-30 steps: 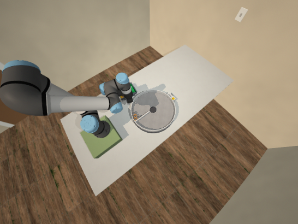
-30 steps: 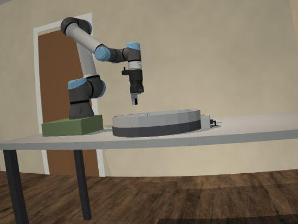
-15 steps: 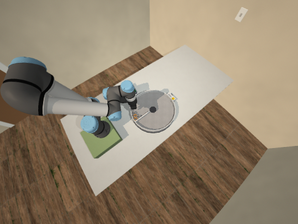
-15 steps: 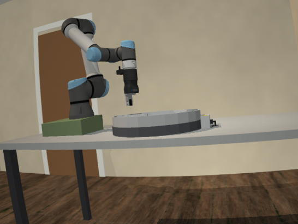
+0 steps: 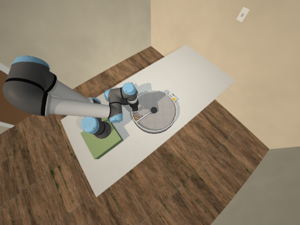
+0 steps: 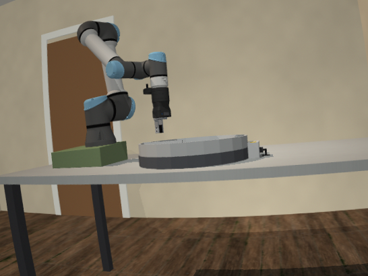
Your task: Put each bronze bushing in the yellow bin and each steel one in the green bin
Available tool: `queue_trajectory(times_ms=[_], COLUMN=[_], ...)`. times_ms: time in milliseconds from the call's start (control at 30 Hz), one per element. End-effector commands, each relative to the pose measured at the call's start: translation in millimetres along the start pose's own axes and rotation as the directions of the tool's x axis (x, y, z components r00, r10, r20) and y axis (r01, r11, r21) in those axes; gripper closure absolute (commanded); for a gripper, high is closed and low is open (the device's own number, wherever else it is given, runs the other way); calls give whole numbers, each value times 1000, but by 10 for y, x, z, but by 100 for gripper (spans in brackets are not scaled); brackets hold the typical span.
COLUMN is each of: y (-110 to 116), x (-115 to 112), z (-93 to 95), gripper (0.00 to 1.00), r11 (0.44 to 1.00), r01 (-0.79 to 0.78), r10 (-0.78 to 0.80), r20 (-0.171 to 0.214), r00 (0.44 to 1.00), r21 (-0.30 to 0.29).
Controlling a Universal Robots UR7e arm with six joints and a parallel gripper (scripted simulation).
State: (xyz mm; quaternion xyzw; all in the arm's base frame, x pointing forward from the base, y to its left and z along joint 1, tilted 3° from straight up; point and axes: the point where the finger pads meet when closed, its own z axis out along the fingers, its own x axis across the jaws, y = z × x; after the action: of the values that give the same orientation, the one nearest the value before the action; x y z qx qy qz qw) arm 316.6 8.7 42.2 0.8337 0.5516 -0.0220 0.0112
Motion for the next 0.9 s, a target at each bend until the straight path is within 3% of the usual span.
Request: queue_trajectory(times_ms=[0,467,867], y=[8,10,10], x=[0,-5,-5], z=[65,330,330], gripper=[60,60,60], r11=[1000,1000,1000], r01=[0,0,0], r10=[0,0,0], r20=[0,0,0], r00=[1000,1000,1000], r21=[-2,-2,-2])
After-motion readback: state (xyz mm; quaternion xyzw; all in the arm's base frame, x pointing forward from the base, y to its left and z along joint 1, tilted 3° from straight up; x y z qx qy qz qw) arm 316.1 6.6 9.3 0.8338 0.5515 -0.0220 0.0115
